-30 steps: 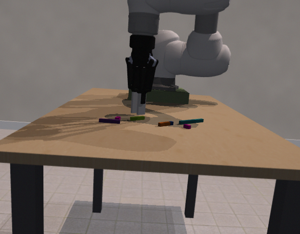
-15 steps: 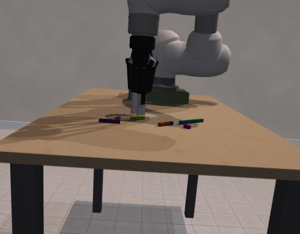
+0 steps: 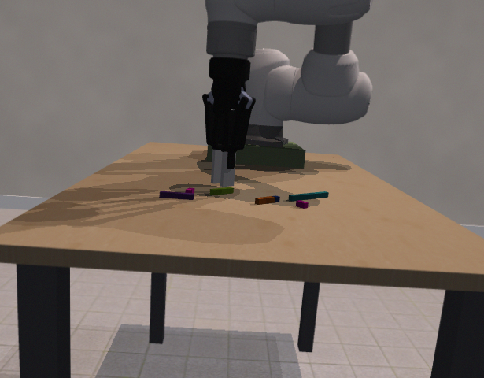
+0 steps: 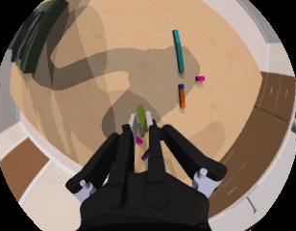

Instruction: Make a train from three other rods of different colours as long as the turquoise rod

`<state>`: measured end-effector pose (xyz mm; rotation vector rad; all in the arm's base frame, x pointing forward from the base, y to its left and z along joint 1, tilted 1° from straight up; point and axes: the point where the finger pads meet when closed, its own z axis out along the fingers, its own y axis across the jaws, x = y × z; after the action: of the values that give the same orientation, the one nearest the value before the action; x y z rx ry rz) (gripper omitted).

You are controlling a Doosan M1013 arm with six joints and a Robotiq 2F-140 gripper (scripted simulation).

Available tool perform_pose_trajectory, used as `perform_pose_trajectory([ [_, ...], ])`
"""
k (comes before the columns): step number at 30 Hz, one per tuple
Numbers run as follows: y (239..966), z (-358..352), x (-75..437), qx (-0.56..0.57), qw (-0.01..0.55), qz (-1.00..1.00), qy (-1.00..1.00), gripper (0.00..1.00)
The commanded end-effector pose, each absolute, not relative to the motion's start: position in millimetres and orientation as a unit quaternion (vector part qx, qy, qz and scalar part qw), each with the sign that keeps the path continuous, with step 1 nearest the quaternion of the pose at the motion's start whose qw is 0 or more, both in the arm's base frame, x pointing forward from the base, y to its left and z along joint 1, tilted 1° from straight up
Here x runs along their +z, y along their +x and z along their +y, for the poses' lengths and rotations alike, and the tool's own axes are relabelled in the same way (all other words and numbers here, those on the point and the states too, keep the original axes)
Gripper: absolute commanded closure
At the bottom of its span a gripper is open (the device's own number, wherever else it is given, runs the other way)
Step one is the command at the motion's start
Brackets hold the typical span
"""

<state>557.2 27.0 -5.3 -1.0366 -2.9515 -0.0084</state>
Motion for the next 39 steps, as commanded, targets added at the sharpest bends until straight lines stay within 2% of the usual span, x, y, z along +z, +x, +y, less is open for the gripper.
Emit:
perform_pose_trajectory([
  [1, 557.2, 27.0, -5.2, -0.003, 0.007, -0.943, -0.331, 0.85],
  [39, 557.1, 27.2, -20.6, -0.003, 0.007, -0.943, -0.331, 0.85],
])
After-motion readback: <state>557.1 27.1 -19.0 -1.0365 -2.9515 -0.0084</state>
